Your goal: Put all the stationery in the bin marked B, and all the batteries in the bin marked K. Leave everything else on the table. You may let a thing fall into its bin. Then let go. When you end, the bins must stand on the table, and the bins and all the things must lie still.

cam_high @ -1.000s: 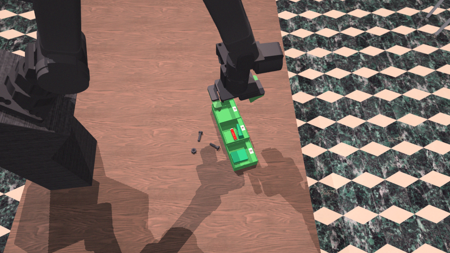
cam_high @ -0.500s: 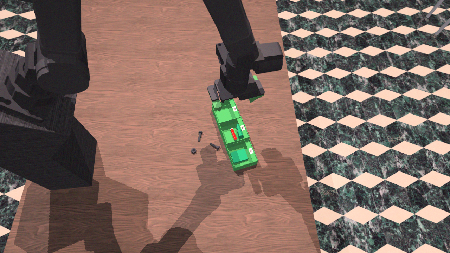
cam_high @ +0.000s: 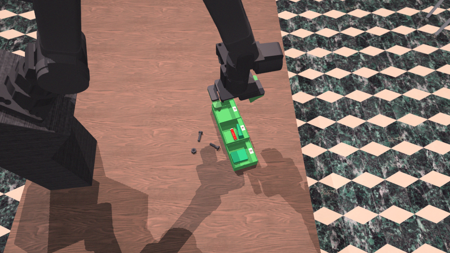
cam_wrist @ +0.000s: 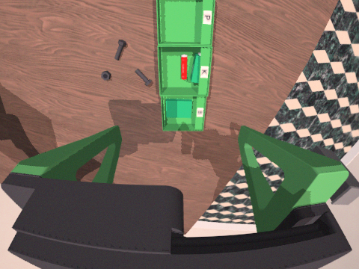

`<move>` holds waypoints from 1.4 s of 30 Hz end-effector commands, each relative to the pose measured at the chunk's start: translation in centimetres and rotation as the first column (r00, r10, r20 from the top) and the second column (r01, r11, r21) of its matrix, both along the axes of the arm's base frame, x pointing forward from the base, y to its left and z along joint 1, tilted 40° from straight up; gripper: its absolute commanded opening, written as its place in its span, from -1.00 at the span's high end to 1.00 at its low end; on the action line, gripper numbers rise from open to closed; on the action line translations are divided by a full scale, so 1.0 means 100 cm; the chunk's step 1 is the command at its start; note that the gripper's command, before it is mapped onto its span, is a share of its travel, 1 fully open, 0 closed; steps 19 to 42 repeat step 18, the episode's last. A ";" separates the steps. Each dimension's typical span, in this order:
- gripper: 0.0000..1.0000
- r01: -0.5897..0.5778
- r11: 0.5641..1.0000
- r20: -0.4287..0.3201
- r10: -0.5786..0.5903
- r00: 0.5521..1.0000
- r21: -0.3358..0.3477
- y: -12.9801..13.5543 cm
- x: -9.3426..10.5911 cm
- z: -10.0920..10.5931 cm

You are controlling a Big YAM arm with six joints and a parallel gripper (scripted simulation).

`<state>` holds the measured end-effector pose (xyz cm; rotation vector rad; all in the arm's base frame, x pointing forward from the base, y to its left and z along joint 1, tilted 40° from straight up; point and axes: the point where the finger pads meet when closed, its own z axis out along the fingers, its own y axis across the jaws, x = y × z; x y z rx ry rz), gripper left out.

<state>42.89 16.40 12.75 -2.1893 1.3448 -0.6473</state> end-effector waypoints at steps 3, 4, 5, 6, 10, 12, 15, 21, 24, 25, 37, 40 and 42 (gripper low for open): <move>-1.00 -0.002 1.000 0.017 0.002 1.000 0.010 0.004 0.004 0.009; -1.00 -0.002 1.000 0.017 0.002 1.000 0.010 0.004 0.004 0.009; -1.00 -0.002 1.000 0.017 0.002 1.000 0.010 0.004 0.004 0.009; -1.00 -0.002 1.000 0.017 0.002 1.000 0.010 0.004 0.004 0.009; -1.00 -0.002 1.000 0.017 0.002 1.000 0.010 0.004 0.004 0.009; -1.00 -0.002 1.000 0.017 0.002 1.000 0.010 0.004 0.004 0.009; -1.00 -0.002 1.000 0.017 0.002 1.000 0.010 0.004 0.004 0.009; -1.00 -0.002 1.000 0.017 0.002 1.000 0.010 0.004 0.004 0.009; -1.00 -0.002 1.000 0.017 0.002 1.000 0.010 0.004 0.004 0.009; -1.00 -0.002 1.000 0.017 0.002 1.000 0.010 0.004 0.004 0.009; -1.00 -0.002 1.000 0.017 0.002 1.000 0.010 0.004 0.004 0.009; -1.00 -0.002 1.000 0.017 0.002 1.000 0.010 0.004 0.004 0.009; -1.00 -0.002 1.000 0.017 0.002 1.000 0.010 0.004 0.004 0.009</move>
